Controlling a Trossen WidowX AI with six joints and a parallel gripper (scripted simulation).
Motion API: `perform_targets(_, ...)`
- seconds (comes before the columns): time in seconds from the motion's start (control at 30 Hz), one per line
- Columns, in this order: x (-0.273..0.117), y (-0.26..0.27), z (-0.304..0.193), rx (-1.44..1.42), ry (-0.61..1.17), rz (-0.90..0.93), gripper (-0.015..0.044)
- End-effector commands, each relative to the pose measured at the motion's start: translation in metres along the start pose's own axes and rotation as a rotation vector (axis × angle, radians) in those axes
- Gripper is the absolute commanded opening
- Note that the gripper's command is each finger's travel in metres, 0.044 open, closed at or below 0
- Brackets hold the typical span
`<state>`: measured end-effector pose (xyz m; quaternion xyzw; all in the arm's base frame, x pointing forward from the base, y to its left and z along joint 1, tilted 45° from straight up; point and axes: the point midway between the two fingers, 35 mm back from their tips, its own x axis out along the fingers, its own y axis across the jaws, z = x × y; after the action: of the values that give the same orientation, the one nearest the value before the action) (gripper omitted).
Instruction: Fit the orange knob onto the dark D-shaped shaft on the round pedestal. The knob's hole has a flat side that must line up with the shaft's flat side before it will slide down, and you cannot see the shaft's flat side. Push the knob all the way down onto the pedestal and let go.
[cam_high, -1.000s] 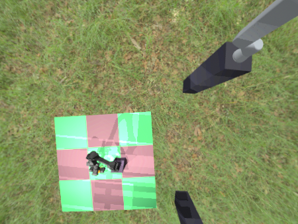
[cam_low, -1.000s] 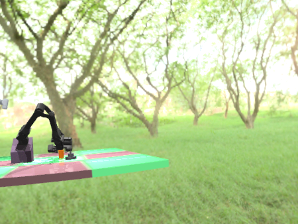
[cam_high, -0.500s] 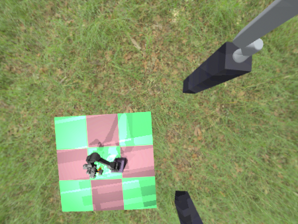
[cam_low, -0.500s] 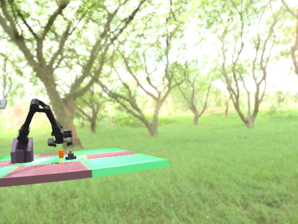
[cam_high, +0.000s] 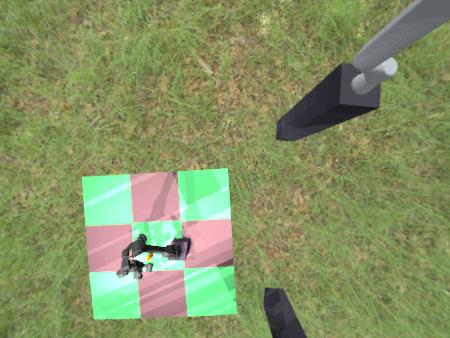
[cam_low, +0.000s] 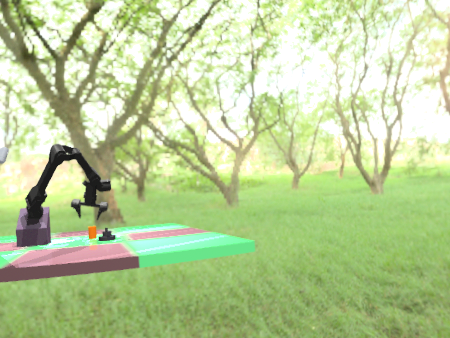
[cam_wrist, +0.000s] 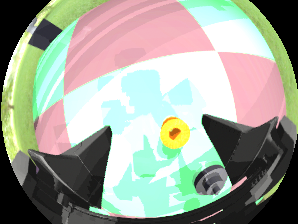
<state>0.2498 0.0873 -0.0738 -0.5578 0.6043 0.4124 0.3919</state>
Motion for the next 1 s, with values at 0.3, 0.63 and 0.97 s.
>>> perform_targets(0.3, -0.0292, -0.0075, 0.0071, -0.002, 0.414, -0.175, 0.0440)
perform_targets(0.63, -0.0289, -0.0076, 0.0070, 0.519, 0.357, -0.280, 0.0440)
perform_targets(0.97, -0.0284, -0.0077, 0.0068, 1.455, 0.205, -0.448, 0.0440)
